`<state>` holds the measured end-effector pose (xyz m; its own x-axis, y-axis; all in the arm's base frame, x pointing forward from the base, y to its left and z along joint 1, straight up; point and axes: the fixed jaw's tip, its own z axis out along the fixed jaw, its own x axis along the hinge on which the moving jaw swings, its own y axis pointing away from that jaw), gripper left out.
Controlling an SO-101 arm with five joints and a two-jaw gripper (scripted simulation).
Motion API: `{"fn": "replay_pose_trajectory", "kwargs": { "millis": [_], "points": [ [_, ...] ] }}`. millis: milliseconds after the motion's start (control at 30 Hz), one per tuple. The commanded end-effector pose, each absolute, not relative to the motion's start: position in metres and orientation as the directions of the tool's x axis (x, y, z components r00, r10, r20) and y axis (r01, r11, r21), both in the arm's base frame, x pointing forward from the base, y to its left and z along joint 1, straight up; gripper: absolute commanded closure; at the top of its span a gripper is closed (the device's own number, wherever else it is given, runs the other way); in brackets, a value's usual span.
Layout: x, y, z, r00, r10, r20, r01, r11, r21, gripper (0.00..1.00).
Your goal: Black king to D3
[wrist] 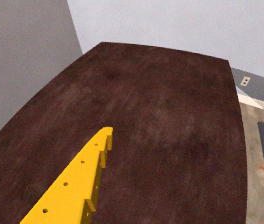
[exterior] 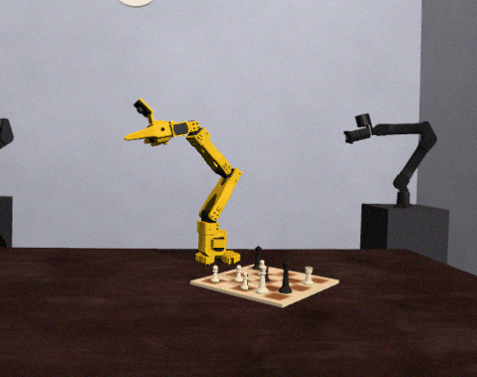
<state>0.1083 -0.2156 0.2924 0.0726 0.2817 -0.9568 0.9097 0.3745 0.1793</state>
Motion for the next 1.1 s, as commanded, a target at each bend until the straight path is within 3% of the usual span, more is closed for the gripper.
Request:
{"fn": "replay_pose_trajectory", "kwargs": {
  "millis": [0, 400, 633, 733, 1067],
  "points": [
    [0.108, -0.215, 0.293, 0.075, 0.28, -0.957, 0.909, 0.375, 0.18, 0.0],
    [0.114, -0.206, 0.29, 0.05, 0.289, -0.956, 0.895, 0.412, 0.172, 0.02],
    [0.14, -0.164, 0.267, -0.096, 0.339, -0.936, 0.803, 0.582, 0.128, 0.13],
    [0.14, -0.164, 0.267, -0.096, 0.338, -0.936, 0.803, 0.582, 0.128, 0.13],
    [0.157, -0.104, 0.228, -0.326, 0.332, -0.885, 0.613, 0.787, 0.069, 0.29]
  ]
}}
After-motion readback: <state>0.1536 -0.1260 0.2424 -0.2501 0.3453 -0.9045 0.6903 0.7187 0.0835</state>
